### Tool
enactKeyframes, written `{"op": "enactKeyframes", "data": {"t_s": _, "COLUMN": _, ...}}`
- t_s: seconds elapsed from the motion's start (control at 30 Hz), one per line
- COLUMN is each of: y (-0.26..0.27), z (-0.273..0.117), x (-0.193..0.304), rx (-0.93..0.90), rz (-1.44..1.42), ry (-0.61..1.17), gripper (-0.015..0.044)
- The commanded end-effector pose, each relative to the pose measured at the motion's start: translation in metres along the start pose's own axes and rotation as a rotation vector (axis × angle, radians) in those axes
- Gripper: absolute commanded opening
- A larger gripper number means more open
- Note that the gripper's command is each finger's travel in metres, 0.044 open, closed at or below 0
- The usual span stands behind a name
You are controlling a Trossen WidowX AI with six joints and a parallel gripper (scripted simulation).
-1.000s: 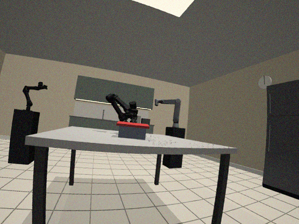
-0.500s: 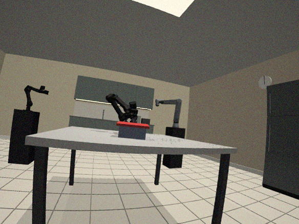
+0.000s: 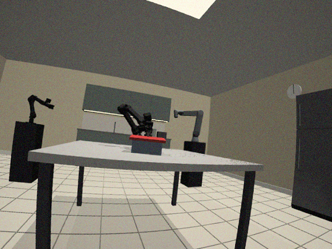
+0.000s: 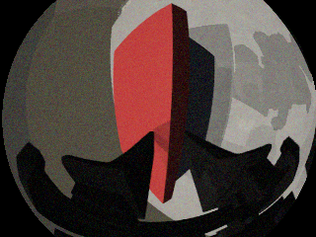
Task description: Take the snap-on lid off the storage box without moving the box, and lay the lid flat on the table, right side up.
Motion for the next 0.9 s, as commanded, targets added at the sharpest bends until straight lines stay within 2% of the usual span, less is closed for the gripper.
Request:
{"op": "enactKeyframes", "data": {"t_s": 0.0, "y": 0.001, "z": 0.001, "x": 0.0, "rx": 0.001, "rz": -0.002, "ry": 0.0, "gripper": 0.0}}
{"op": "enactKeyframes", "data": {"t_s": 0.87, "y": 0.013, "z": -0.008, "x": 0.003, "rx": 0.0, "rz": 0.0, "ry": 0.002, "gripper": 0.0}}
Point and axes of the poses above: the point midway between the two fingers, 35 mm back from their tips, its own z axis out along the fingers, its own y axis across the jaws, x = y × z, the point moved 8 cm from there along -z, back along the fingers, and after that the axes turned 12 degrees about z, right-handed, at the moved point
